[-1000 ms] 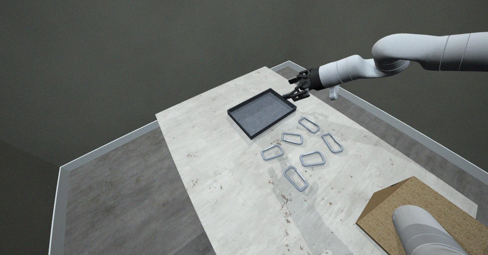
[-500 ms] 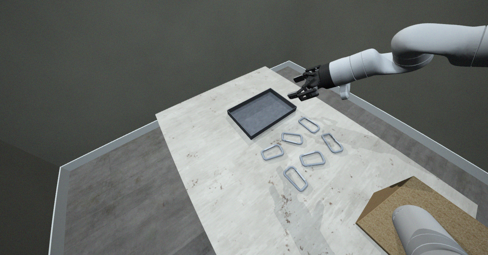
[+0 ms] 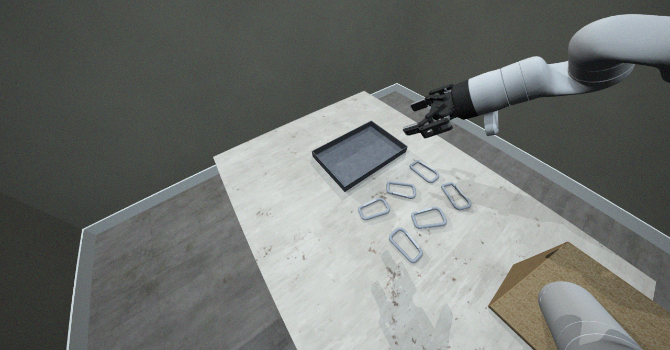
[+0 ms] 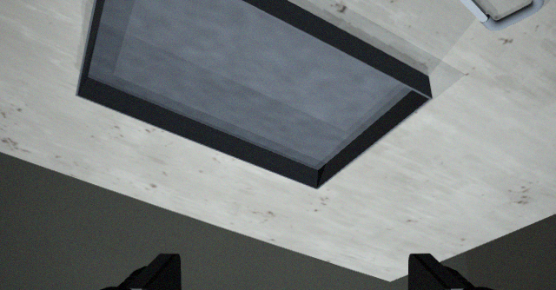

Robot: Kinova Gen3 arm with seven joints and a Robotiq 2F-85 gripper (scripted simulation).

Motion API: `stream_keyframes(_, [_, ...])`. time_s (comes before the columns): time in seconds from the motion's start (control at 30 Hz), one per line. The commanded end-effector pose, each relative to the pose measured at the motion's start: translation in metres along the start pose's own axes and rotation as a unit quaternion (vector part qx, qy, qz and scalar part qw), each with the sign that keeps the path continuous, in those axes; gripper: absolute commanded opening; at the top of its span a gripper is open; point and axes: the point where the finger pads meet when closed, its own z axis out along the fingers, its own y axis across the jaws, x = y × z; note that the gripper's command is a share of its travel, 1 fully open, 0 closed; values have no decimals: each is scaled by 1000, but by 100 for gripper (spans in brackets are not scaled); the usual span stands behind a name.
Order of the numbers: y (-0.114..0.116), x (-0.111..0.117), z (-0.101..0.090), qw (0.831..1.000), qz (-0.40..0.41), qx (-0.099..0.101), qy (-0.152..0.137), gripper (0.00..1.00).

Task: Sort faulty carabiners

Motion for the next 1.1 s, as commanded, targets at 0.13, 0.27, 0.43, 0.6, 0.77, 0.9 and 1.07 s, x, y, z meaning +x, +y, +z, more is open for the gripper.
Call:
stream_keyframes(0.13, [-4,-4,-11,1000,-3,11,-2,100])
stream_keyframes(0.27, [17,-17,-52,1000,-3,8,-1,100])
stream_keyframes(0.43, [17,-17,-52,1000,-3,8,-1,100])
stream_keyframes(0.6, [17,-17,-52,1000,-3,8,-1,100])
stream_keyframes(0.77, [17,-17,-52,1000,-3,8,-1,100])
stream_keyframes(0.9, [18,-17,-50,990,100,39,95,100])
stream_keyframes(1.07, [18,-17,-50,985,121,46,115,100])
